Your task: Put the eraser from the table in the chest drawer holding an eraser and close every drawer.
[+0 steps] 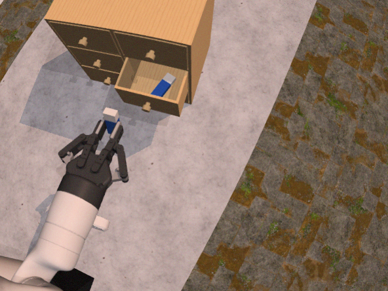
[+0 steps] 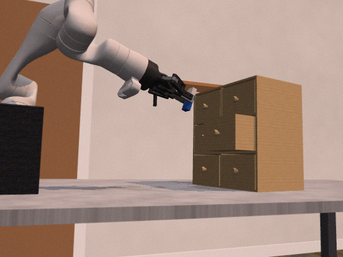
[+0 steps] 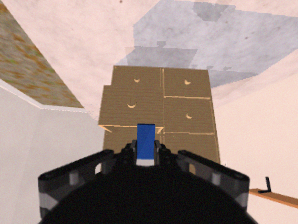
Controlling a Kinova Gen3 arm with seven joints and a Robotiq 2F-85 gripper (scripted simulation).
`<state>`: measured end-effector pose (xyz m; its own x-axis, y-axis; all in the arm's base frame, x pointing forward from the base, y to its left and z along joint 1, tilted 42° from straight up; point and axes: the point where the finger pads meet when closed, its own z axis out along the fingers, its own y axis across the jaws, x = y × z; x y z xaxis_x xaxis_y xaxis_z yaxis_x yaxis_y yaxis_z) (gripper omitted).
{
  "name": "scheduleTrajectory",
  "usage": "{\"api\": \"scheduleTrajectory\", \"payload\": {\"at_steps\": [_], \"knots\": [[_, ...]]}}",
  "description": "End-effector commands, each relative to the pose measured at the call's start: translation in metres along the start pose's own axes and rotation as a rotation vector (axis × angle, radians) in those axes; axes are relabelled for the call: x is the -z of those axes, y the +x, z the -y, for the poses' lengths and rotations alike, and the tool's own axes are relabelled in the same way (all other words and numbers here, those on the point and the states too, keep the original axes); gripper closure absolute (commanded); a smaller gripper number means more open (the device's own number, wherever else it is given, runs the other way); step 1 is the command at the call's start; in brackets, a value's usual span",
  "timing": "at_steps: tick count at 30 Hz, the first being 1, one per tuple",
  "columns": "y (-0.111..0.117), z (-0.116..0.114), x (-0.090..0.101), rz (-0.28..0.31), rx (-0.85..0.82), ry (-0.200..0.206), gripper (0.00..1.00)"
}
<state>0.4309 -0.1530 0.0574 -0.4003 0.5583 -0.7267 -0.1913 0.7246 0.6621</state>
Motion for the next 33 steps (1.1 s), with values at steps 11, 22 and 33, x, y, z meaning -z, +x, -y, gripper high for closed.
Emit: {"api": "scheduleTrajectory", "payload": {"at_steps": [11,22,33], "knots": [[-0.014,0.000,-0.042,-0.007,0.001,-0.001,0.81],[-0.029,0.000,-0.082,-0.007,0.001,-0.001,0.81],[-0.037,0.000,-0.105,-0.007,0.001,-0.001,0.81]]}}
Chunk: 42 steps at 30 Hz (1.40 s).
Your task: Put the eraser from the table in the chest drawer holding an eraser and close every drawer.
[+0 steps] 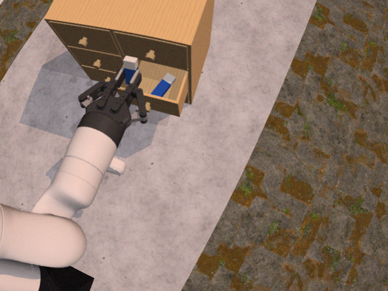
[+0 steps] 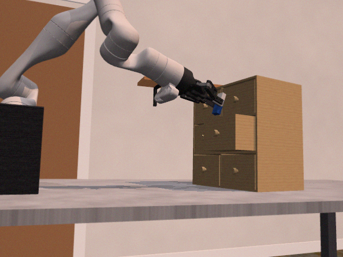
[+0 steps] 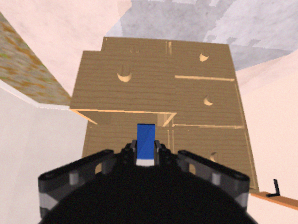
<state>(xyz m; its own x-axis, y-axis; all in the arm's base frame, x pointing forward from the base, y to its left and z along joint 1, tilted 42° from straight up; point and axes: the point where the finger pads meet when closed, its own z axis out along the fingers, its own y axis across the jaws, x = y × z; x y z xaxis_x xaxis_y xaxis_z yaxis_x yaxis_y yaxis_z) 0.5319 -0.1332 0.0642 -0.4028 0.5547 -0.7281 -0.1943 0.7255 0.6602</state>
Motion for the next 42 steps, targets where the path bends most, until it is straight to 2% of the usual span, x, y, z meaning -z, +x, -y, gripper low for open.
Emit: {"api": "scheduleTrajectory", "payload": {"at_steps": [1,11,42], "knots": [[-0.0034,-0.0006,-0.0094,-0.003,-0.002,0.001,0.81],[-0.0052,-0.0006,-0.0143,-0.003,-0.002,0.001,0.81],[-0.0073,0.0008,-0.0126,-0.003,-0.002,0.001,0.81]]}}
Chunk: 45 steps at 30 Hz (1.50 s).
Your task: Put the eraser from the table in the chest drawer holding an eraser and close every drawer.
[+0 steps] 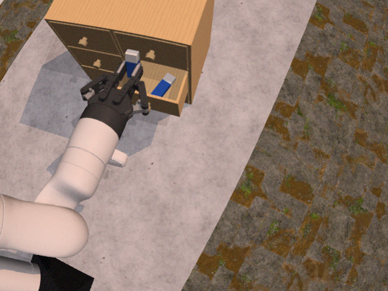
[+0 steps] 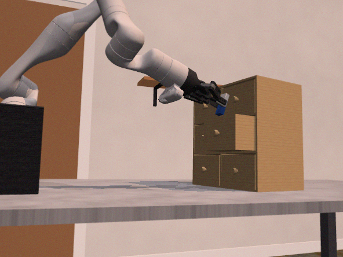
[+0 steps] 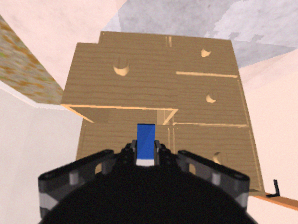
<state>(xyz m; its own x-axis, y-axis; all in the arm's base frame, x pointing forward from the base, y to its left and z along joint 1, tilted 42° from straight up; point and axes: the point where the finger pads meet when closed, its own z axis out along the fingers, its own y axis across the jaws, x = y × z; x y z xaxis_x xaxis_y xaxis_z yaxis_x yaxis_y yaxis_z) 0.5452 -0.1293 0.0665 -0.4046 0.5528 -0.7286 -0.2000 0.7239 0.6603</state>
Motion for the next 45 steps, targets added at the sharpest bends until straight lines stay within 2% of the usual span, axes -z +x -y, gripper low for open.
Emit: {"api": "scheduleTrajectory", "payload": {"at_steps": [1,37,45], "knots": [[-0.0024,0.0026,0.0005,-0.001,-0.004,0.007,0.81],[-0.0018,0.0040,0.0031,-0.001,-0.004,0.007,0.81],[-0.0018,0.0040,0.0031,-0.001,-0.004,0.007,0.65]]}}
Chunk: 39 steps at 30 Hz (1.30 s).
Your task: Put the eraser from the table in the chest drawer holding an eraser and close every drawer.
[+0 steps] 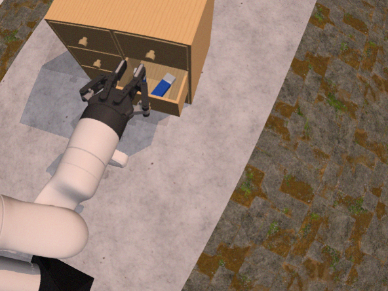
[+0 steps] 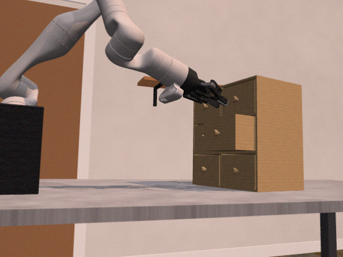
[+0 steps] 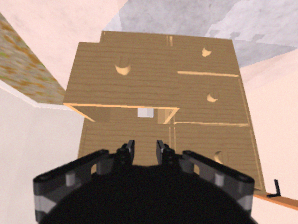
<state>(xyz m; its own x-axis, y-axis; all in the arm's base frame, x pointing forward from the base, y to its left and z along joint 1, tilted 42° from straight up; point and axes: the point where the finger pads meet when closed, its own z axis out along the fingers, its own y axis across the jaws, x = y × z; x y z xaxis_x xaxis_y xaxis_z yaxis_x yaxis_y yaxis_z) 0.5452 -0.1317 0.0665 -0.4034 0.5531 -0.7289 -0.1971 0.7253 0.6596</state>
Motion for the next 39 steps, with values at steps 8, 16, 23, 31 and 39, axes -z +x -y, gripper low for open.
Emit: {"api": "scheduleTrajectory", "payload": {"at_steps": [8,16,23,31,39], "knots": [[0.000,0.002,0.002,-0.002,-0.004,0.003,0.00],[0.000,0.002,0.002,-0.002,-0.004,0.003,0.00],[0.001,0.002,0.008,-0.002,-0.004,0.003,0.00],[0.011,-0.001,0.034,-0.006,-0.007,-0.001,0.00],[0.024,-0.002,0.079,-0.006,-0.007,-0.001,0.00]]}}
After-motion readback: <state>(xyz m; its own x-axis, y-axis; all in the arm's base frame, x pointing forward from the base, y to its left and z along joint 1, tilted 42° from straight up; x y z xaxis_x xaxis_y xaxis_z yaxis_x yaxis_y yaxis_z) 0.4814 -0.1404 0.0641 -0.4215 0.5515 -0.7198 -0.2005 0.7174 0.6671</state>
